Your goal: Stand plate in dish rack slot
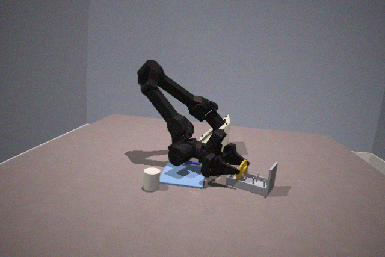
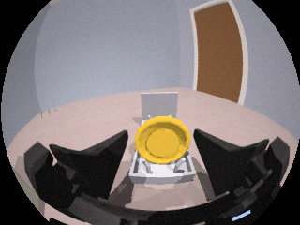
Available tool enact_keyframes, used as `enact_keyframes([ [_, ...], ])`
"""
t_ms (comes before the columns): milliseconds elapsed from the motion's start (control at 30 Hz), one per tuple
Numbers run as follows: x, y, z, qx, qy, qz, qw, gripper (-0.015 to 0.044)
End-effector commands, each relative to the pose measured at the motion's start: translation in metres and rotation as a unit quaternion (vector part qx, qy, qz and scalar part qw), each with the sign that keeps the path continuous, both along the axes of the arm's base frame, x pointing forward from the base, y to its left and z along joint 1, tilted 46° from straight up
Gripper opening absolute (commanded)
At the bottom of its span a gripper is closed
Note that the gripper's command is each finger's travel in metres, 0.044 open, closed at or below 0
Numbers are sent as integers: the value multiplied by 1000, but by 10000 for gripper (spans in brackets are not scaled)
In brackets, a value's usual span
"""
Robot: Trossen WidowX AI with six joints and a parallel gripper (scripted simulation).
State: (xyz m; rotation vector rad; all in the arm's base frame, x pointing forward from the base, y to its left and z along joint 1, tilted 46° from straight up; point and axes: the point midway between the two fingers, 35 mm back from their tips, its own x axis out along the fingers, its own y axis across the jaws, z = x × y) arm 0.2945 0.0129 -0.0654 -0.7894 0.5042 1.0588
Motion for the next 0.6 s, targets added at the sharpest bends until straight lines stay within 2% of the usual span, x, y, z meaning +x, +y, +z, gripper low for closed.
enact_keyframes([
  [0, 3, 12, 13, -2, 2, 1, 1000, 400],
  [267, 4, 82, 82, 7, 1, 1, 1000, 400],
  [400, 6, 84, 83, 7, 3, 0, 1000, 400],
  [567, 3, 90, 80, -8, 61, -37, 997, 400],
])
